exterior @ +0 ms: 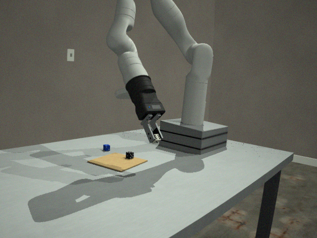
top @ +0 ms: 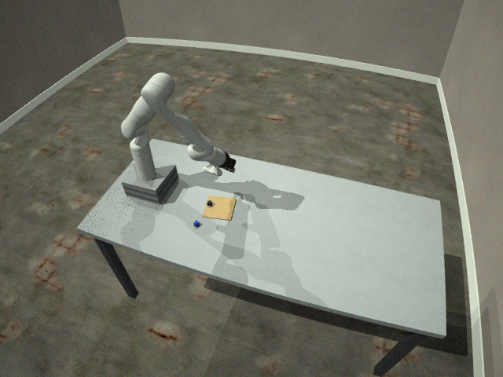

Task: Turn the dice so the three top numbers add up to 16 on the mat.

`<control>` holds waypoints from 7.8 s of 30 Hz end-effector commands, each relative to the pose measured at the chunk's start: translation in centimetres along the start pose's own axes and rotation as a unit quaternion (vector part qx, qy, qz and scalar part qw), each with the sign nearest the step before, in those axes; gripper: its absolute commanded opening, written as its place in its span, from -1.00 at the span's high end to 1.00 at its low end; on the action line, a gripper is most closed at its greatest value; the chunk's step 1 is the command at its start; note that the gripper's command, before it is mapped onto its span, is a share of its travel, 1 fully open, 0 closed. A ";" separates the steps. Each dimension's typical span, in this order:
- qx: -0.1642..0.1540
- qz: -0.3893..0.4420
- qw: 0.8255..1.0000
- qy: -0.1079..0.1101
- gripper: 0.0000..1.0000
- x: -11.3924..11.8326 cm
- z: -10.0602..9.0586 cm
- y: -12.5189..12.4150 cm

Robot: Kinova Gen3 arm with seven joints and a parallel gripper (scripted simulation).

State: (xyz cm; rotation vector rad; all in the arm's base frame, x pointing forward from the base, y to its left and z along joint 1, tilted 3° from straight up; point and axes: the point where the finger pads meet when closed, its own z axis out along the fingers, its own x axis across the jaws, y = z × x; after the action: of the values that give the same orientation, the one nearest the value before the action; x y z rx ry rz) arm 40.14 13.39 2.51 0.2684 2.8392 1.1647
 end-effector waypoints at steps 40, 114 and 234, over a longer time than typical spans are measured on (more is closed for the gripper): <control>-0.176 0.024 0.984 -0.020 0.19 -0.3 0.8 -4.0; -0.176 0.024 0.984 -0.020 0.19 -0.3 5.1 -7.8; -0.176 0.024 0.984 -0.020 -0.40 -0.2 4.7 -8.7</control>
State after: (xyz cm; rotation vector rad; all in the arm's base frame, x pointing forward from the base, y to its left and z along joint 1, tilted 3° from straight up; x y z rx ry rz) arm 39.59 11.02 -7.13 0.3342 2.5443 1.6258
